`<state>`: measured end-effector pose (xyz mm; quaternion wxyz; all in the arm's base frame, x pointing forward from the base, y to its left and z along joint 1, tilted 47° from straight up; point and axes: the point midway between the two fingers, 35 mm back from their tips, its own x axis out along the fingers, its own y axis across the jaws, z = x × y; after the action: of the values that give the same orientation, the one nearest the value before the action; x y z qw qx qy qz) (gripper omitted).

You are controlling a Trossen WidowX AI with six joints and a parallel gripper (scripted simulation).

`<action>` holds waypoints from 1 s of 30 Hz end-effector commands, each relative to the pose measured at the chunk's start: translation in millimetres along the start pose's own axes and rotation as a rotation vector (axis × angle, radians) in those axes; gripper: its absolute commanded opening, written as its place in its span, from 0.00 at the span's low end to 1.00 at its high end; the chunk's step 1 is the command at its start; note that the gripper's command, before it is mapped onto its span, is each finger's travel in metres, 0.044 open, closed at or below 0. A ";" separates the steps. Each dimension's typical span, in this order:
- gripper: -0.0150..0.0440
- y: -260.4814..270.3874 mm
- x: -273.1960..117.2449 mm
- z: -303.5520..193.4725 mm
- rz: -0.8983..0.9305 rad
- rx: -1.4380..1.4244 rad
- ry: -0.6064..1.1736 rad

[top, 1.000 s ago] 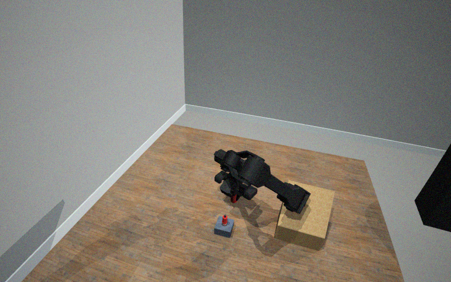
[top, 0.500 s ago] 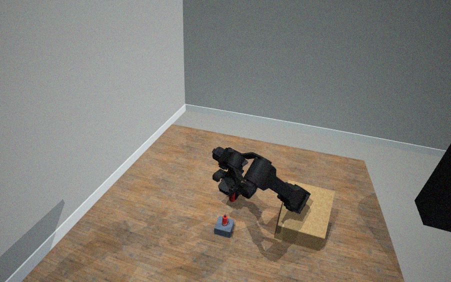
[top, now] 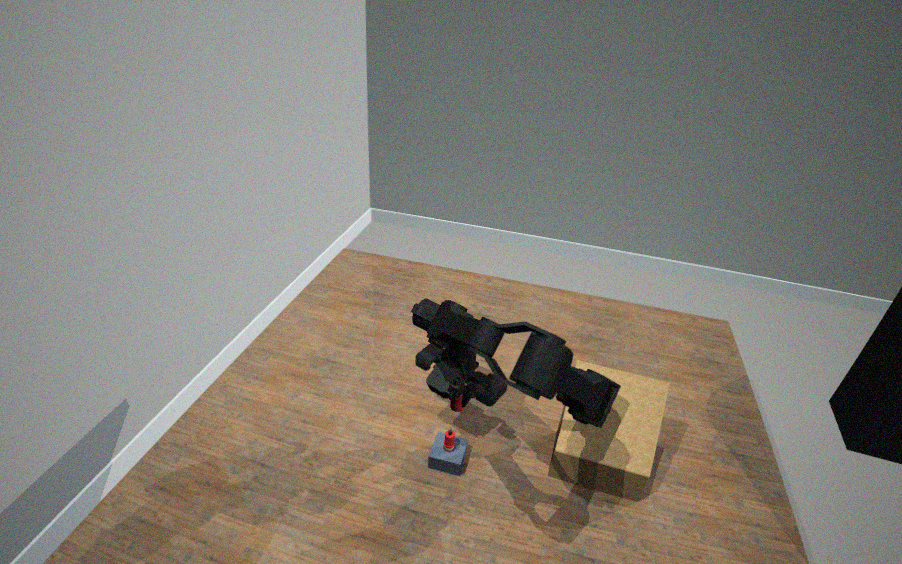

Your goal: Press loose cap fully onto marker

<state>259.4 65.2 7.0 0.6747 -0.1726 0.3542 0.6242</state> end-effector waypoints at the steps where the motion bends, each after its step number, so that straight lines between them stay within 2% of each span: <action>1: 0.25 1.8 -6.5 13.2 -0.008 0.000 -0.004; 20: 0.25 29.8 -26.3 64.1 -0.004 0.000 -0.010; 30: 0.25 31.0 -20.6 65.7 -0.004 0.000 -0.010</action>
<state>248.0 98.4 74.0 0.6765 -0.1736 0.3491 0.6248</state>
